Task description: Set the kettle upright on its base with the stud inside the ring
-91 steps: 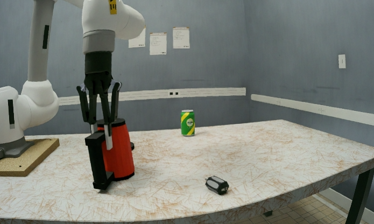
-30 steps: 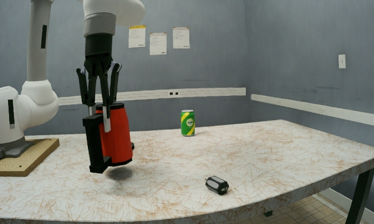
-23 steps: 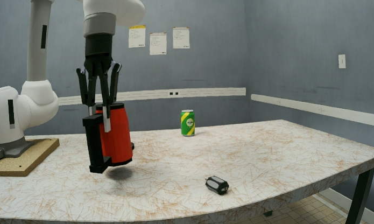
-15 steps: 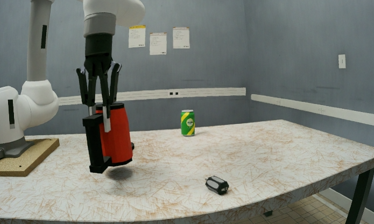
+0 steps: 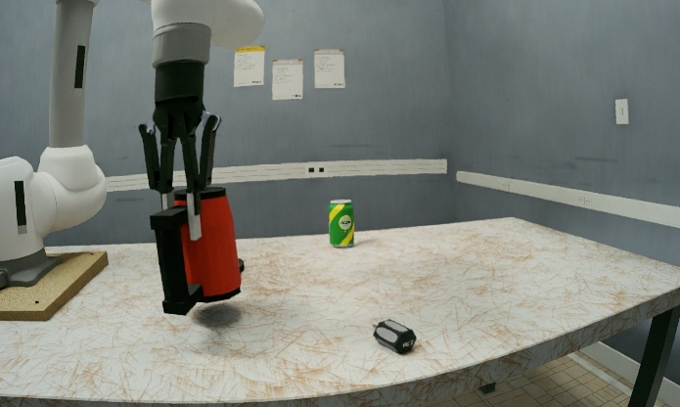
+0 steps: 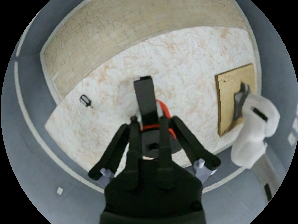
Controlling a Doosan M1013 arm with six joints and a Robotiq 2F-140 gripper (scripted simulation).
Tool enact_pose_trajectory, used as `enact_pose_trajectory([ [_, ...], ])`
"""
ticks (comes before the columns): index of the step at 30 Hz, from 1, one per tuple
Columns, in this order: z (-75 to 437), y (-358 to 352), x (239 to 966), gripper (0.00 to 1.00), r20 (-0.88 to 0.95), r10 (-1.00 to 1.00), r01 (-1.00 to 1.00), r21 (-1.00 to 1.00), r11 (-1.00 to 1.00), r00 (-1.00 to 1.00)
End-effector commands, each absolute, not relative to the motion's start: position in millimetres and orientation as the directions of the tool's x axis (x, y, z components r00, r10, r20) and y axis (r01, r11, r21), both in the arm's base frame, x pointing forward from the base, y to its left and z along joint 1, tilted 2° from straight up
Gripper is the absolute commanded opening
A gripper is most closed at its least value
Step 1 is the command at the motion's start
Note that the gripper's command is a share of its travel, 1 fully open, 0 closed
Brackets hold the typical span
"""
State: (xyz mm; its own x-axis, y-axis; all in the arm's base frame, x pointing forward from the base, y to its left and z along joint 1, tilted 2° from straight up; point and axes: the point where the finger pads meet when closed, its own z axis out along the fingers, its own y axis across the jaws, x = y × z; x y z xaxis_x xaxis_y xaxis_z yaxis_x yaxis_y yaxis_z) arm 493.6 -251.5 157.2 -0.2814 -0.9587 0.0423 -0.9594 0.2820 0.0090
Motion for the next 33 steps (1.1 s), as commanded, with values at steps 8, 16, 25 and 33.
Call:
enact_pose_trajectory([
  [8,157.8,-251.1,494.0,0.10,0.042,-0.959,-0.959,0.008,0.282,-0.282],
  [16,157.7,-248.4,494.0,0.10,0.042,-0.959,-0.959,0.008,0.282,-0.282],
  [25,157.5,-242.1,493.9,0.10,0.042,-0.959,-0.959,0.008,0.282,-0.282],
  [33,157.0,-229.7,493.8,0.10,0.042,-0.959,-0.959,0.008,0.282,-0.282],
])
